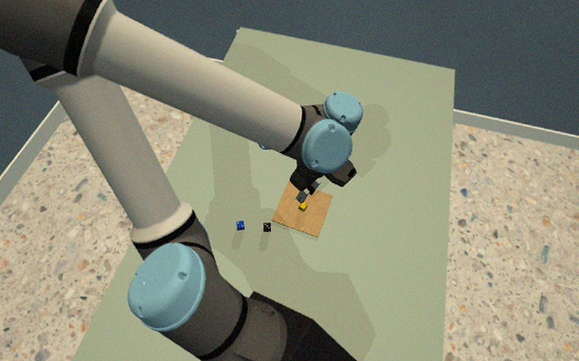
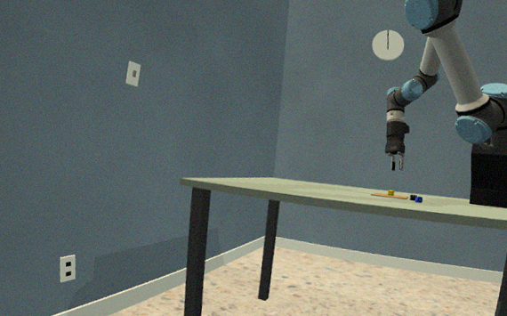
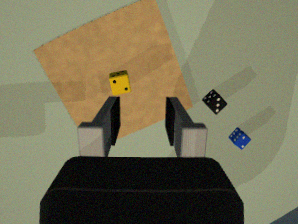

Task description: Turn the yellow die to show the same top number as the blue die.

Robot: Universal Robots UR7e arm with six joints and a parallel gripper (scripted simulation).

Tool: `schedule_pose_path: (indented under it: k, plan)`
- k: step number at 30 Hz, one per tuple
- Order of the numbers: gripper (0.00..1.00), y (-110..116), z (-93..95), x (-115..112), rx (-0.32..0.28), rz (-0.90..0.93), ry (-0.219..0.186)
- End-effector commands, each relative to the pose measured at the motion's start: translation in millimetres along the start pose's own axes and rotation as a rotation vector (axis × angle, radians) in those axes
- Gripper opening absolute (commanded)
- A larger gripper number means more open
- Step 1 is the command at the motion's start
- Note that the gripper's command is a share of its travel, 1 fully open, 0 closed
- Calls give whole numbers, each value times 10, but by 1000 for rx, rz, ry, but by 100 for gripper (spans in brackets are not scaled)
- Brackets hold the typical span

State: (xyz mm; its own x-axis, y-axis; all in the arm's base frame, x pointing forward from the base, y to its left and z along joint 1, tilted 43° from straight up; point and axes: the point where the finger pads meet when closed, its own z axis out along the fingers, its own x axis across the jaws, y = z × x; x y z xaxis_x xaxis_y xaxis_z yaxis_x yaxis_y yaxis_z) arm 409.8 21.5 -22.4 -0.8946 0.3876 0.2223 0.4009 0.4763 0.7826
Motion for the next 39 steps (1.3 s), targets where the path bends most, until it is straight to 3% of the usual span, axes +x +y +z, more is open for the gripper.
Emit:
schedule_pose_path:
  k: [1,9,19,20,39]
  plan:
    - [70,76,-63,-34,92,21,-60]
    - [70,200,-148,-74,152,34,-129]
    - [70,224,-164,-81,161,36,-143]
    - [100,224,-164,-81,161,36,-143]
    - [100,238,-247,-69,161,36,-143]
